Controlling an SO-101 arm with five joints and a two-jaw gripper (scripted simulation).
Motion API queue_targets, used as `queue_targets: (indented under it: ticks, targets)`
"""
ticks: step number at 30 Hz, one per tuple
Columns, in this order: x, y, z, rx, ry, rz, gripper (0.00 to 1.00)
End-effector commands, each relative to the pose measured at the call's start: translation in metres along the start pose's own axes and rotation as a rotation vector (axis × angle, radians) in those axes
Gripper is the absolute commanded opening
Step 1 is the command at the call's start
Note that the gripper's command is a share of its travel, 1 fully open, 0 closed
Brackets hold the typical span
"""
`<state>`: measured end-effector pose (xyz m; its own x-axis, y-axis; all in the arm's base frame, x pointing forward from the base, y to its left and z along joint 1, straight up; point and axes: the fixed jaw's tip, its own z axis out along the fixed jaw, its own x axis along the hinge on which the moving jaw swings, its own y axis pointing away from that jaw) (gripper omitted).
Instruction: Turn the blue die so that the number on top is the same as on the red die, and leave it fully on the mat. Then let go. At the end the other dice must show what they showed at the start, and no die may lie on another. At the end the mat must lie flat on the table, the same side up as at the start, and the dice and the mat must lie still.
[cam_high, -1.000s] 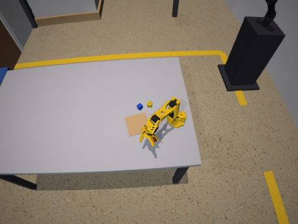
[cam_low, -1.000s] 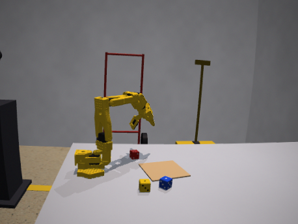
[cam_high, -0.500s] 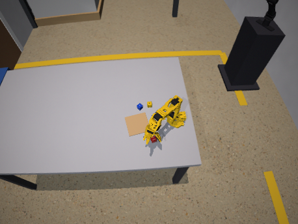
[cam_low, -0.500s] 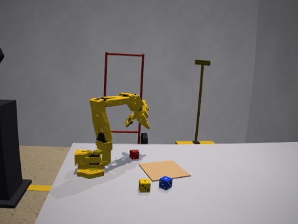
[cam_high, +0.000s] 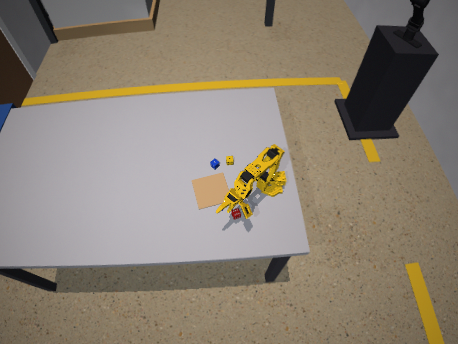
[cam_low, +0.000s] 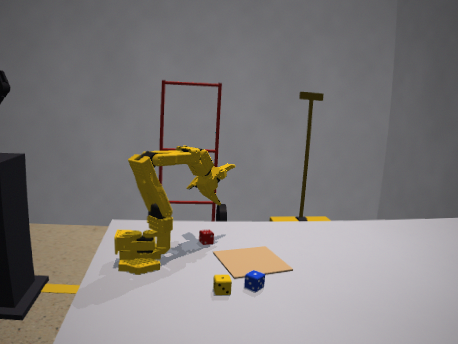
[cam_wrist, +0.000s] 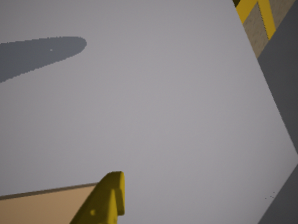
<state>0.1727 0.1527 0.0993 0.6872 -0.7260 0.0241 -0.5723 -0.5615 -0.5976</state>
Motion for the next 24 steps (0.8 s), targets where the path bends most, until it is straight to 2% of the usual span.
queue_targets:
  ticks: [1,4,19,21,24]
  targets:
    - [-0.003,-0.009,-0.013,0.09,-0.011,0.174,0.69]
    - [-0.003,-0.006,-0.013,0.086,-0.013,0.219,0.67]
    - [-0.01,0.033,-0.011,0.018,-0.018,0.87,0.53]
    - [-0.01,0.033,-0.011,0.018,-0.018,0.87,0.53]
    - [-0.011,0.039,-0.01,0.006,-0.014,0.986,0.5]
